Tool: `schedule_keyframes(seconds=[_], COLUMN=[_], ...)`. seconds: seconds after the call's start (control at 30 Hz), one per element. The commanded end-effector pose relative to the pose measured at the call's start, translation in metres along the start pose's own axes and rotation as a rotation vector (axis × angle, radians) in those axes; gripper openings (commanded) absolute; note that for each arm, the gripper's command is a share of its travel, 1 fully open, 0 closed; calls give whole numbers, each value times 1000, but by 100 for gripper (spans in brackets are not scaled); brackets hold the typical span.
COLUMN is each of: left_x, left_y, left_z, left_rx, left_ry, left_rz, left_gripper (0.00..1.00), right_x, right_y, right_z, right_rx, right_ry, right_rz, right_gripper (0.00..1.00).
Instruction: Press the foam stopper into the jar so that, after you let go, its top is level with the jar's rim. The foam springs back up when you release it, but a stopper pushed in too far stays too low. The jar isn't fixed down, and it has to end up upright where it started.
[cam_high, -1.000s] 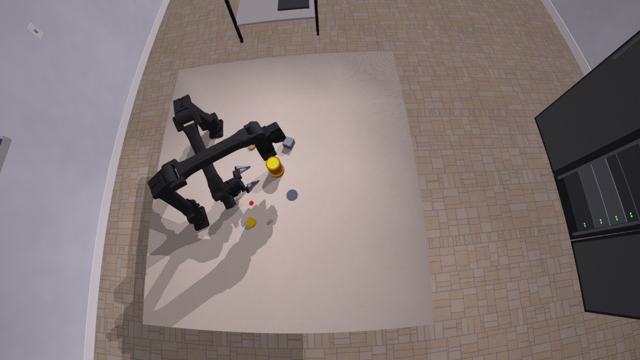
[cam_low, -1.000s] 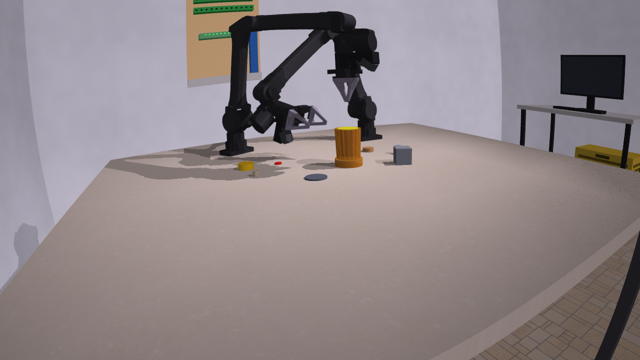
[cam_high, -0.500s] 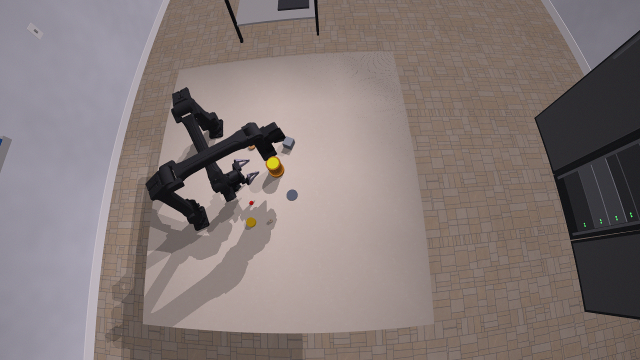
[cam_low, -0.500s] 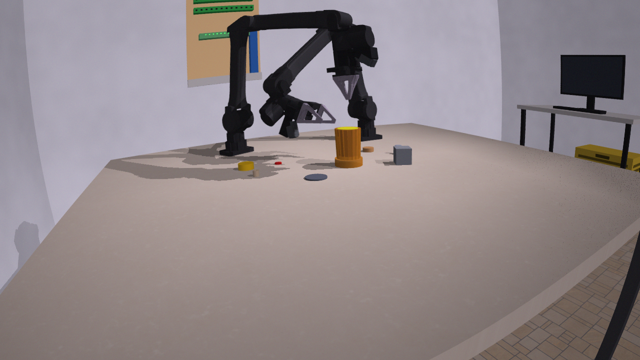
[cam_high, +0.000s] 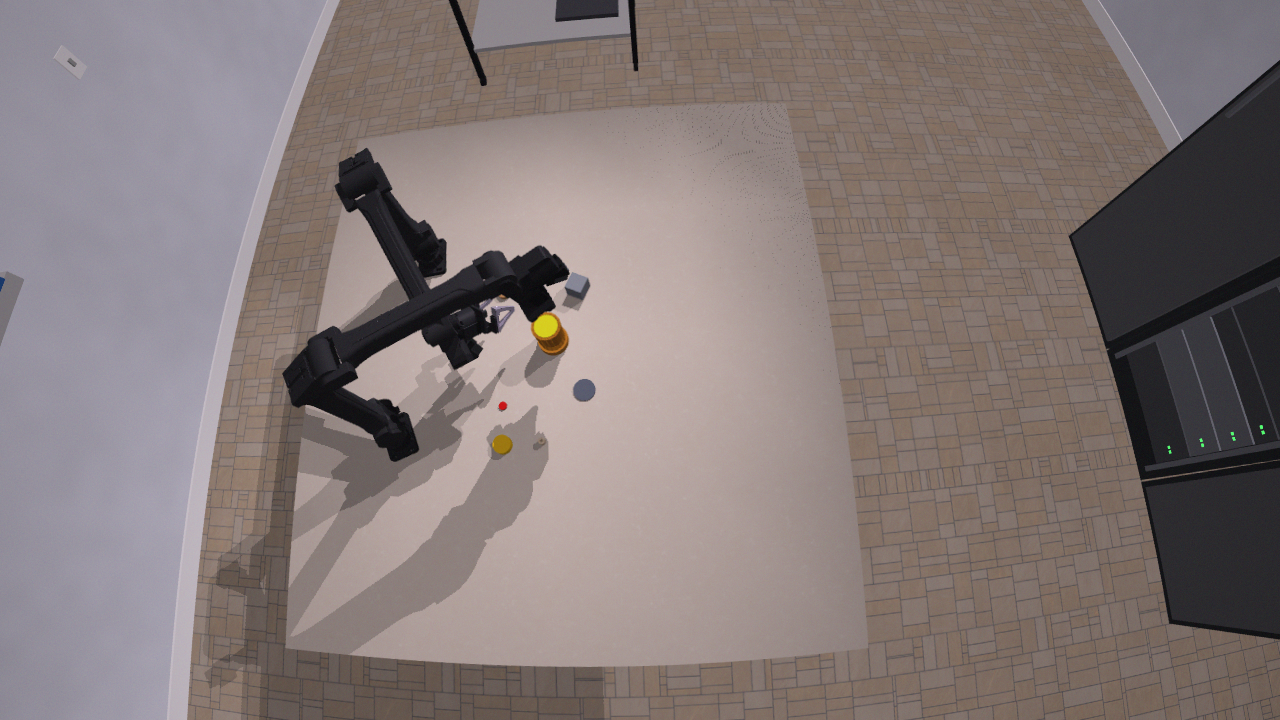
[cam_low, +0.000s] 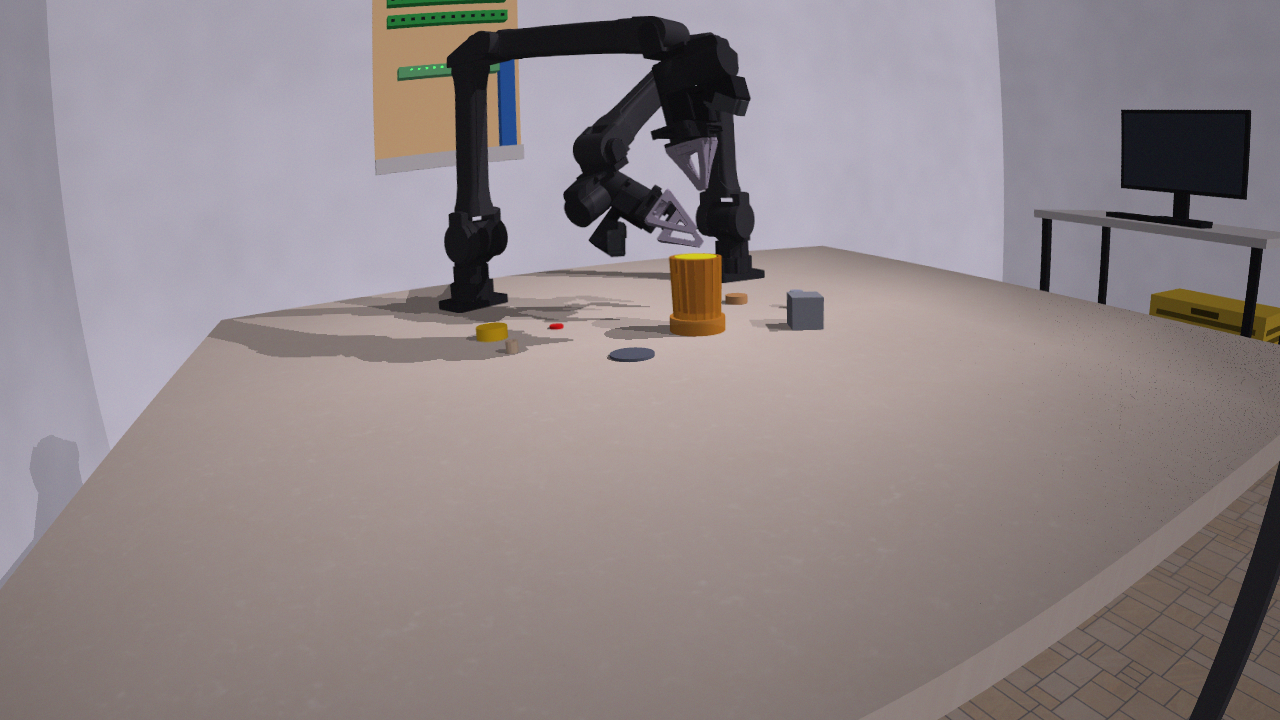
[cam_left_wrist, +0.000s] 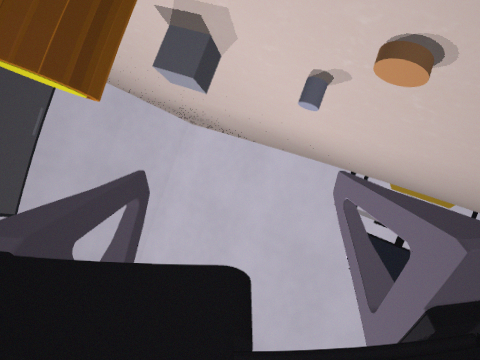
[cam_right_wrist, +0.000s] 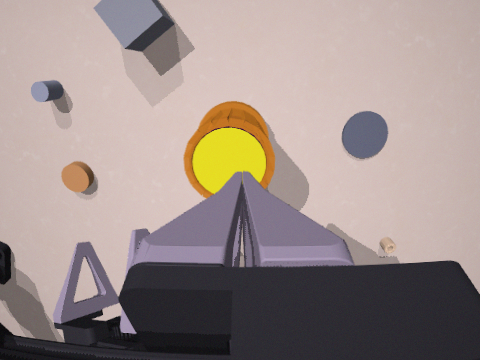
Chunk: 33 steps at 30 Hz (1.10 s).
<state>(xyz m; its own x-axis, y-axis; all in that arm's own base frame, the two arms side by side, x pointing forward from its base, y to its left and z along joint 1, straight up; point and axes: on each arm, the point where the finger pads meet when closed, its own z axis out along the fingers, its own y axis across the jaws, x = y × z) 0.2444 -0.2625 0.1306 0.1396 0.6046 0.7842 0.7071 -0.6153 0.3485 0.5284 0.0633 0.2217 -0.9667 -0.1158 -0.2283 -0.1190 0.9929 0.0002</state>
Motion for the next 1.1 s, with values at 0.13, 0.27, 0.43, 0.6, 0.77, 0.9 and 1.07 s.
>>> schedule_keyframes(seconds=[0.13, 0.27, 0.43, 0.6, 0.77, 0.9, 1.07], left_x=[62, 63, 103, 147, 176, 222, 284], left_y=[27, 7, 14, 34, 43, 49, 101], left_z=[27, 50, 71, 85, 91, 95, 102], left_rx=[71, 165, 249, 240, 197, 129, 14], left_ry=[-97, -194, -306, -419, -503, -584, -686], left_rz=[-395, -696, -1041, -1385, -1639, -1852, -2031], left_gripper=[98, 98, 98, 98, 98, 98, 98], right_x=[-30, -40, -53, -62, -69, -67, -67], right_y=[-20, -21, -32, -40, -41, -50, -56], right_z=[-57, -51, -82, -116, -140, -159, -178], right_rx=[12, 14, 27, 40, 43, 61, 73], right_ry=[-273, -361, -542, -699, -798, -900, -999], right_rz=[26, 20, 36, 46, 53, 56, 62], right_gripper=[0, 0, 0, 0, 0, 0, 0])
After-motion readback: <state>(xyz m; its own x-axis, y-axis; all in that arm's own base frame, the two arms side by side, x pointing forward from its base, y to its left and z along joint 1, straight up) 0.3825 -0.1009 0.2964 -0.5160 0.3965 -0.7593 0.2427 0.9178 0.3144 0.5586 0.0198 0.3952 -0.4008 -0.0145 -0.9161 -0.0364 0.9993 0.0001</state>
